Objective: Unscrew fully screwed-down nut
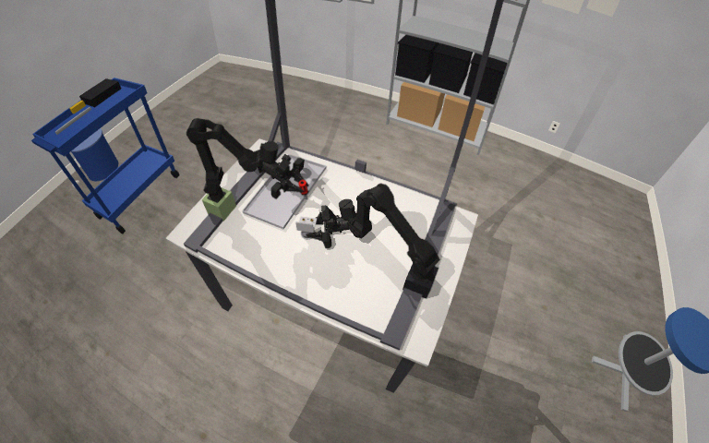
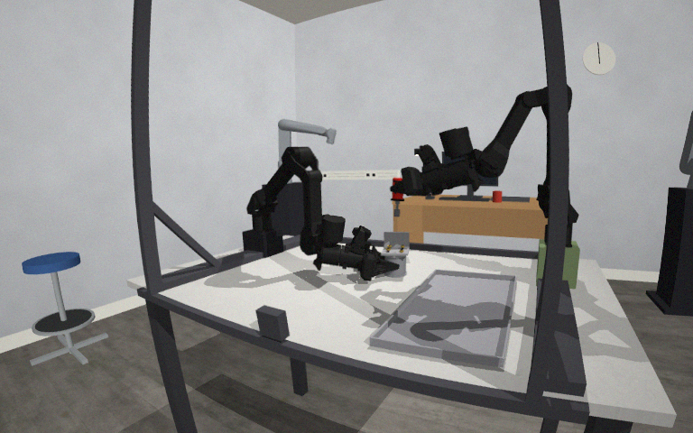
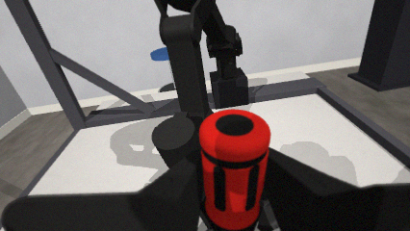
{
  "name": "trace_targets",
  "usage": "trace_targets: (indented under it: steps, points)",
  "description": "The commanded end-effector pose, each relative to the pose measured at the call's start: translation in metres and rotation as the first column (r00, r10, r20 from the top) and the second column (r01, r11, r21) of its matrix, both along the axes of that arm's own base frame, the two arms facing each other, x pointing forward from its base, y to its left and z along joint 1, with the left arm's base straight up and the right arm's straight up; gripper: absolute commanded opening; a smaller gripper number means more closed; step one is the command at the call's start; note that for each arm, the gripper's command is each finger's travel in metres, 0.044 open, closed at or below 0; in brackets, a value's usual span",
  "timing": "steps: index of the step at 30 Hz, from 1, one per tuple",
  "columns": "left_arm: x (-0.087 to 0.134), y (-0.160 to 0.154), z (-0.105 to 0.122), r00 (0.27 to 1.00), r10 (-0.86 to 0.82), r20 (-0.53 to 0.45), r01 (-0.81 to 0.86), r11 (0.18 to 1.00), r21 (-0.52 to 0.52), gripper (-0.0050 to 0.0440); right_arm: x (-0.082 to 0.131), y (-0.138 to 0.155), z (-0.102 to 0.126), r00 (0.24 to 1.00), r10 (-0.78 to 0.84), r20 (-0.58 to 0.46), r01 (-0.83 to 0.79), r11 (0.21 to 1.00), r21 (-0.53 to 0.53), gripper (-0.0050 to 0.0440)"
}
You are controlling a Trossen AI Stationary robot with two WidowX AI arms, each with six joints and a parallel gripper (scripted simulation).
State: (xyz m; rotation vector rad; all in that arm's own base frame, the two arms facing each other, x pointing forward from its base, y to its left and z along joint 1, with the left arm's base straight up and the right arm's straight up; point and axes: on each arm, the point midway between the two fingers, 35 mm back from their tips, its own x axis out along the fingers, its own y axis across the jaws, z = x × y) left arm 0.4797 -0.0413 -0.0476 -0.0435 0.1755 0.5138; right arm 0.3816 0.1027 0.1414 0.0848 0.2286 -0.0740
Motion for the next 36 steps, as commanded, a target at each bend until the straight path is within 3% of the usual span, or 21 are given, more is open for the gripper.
trace_targets:
  steps: [1,12,36]
  points:
    - [0.007,-0.001,0.015,0.999,0.003,0.037,-0.002,1.0,-0.01,0.0245,0.002,-0.002,-0.001,0.999,-0.027,0.017,0.027,1.0,0.0,0.0135]
    - [0.007,-0.001,0.015,0.999,0.003,0.037,-0.002,1.0,-0.01,0.0245,0.005,-0.023,-0.053,0.984,-0.177,-0.025,0.174,0.982,-0.075,0.0135]
    - [0.007,-0.001,0.015,0.999,0.003,0.037,-0.002,1.0,-0.01,0.0245,0.006,-0.023,-0.052,0.984,-0.177,-0.022,0.175,0.982,-0.074,0.0135]
